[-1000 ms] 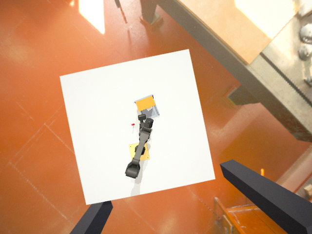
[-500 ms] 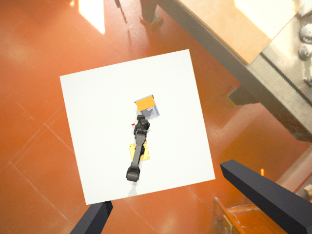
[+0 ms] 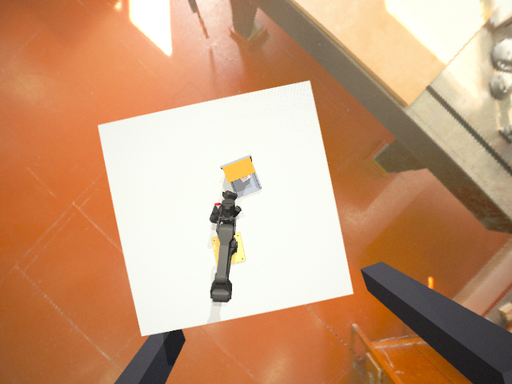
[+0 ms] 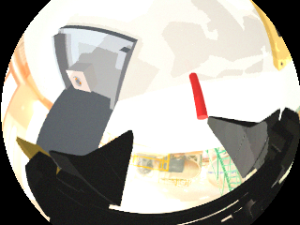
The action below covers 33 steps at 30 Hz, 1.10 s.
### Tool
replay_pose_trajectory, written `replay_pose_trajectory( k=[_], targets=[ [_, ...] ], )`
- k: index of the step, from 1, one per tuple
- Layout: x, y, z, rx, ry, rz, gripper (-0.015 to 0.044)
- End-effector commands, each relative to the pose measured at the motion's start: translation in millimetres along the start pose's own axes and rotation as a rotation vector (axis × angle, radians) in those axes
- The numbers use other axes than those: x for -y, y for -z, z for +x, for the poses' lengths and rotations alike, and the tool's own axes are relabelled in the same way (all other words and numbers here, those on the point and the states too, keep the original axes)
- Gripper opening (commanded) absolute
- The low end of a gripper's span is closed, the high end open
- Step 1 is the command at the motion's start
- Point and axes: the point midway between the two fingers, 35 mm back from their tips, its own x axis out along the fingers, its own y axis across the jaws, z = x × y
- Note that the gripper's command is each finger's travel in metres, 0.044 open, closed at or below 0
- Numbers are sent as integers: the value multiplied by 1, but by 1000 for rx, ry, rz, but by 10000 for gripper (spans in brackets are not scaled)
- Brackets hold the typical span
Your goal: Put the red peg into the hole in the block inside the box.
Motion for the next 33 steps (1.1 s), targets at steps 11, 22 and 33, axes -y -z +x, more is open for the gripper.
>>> replay_pose_trajectory(
  k=[11,22,33],
  targets=[
    [16,21,-5,-58,-19,281,440],
    [24,29,-8,-94,-18,420,387],
    [21,28,-9,-94,-18,420,220]
  ],
)
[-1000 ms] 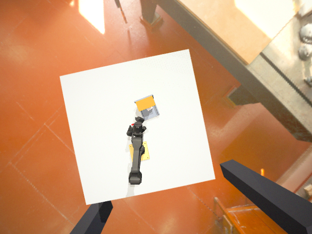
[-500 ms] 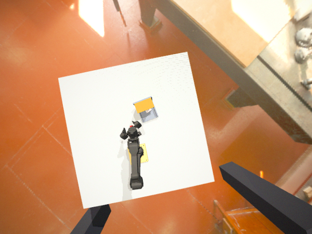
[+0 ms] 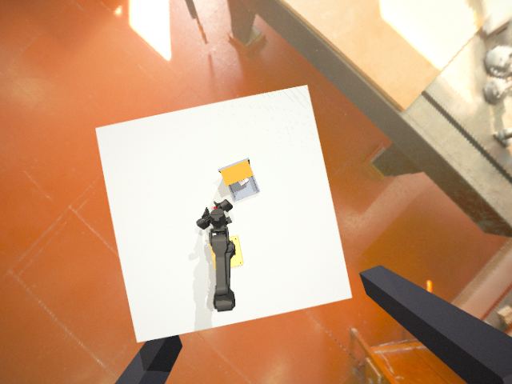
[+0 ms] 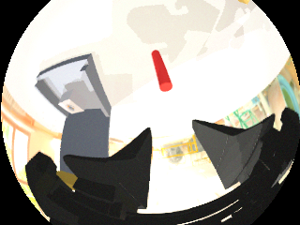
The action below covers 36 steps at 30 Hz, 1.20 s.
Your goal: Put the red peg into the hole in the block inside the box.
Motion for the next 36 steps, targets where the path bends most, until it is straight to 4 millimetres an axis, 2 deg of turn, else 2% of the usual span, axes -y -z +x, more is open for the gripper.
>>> replay_pose_trajectory(
  k=[1,9,36],
  targets=[
    [0,1,1,-1,2,-2,220],
    [-1,-3,5,-1,2,-2,220],
    [-2,-33,37,-1,2,-2,220]
  ],
)
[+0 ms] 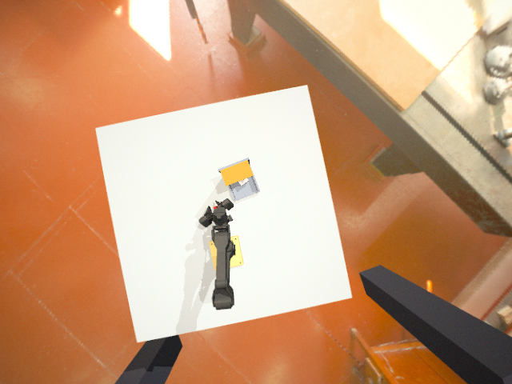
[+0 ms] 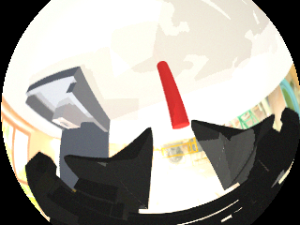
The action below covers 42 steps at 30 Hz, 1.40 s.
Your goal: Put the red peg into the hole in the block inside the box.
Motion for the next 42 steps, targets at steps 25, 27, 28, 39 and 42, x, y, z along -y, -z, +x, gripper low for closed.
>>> replay_pose_trajectory(
  k=[25,27,28,39,42],
  targets=[
    [3,-21,15,3,1,1,30],
    [3,-21,15,3,1,1,16],
    [3,-21,15,3,1,1,10],
    [2,-13,8,3,2,0,0],
    [2,-8,4,2,2,0,0]
  ],
)
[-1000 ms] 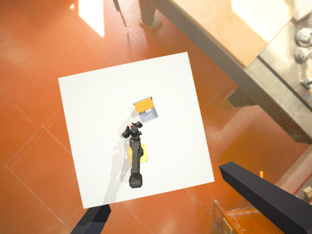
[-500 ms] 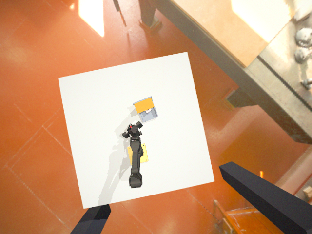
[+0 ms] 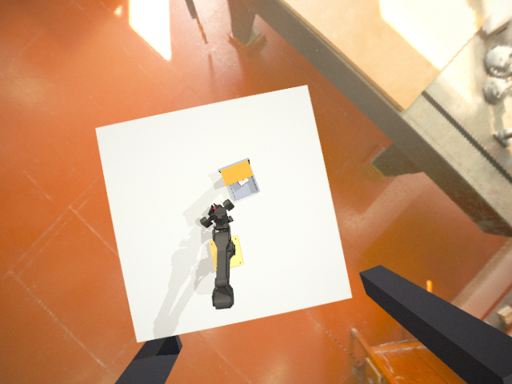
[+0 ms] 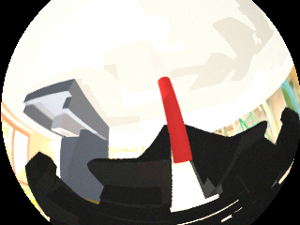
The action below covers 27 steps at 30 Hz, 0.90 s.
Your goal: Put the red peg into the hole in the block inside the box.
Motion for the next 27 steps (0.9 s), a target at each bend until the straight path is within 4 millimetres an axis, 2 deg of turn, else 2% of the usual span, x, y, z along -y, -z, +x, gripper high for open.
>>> replay_pose_trajectory(
  k=[1,15,20,27],
  targets=[
    [-1,9,-6,-8,-5,-3,0],
    [0,29,-27,-9,-4,-5,0],
    [0,30,-30,-9,-4,-5,0],
    [-12,34,-30,-6,-17,7,0]
  ],
)
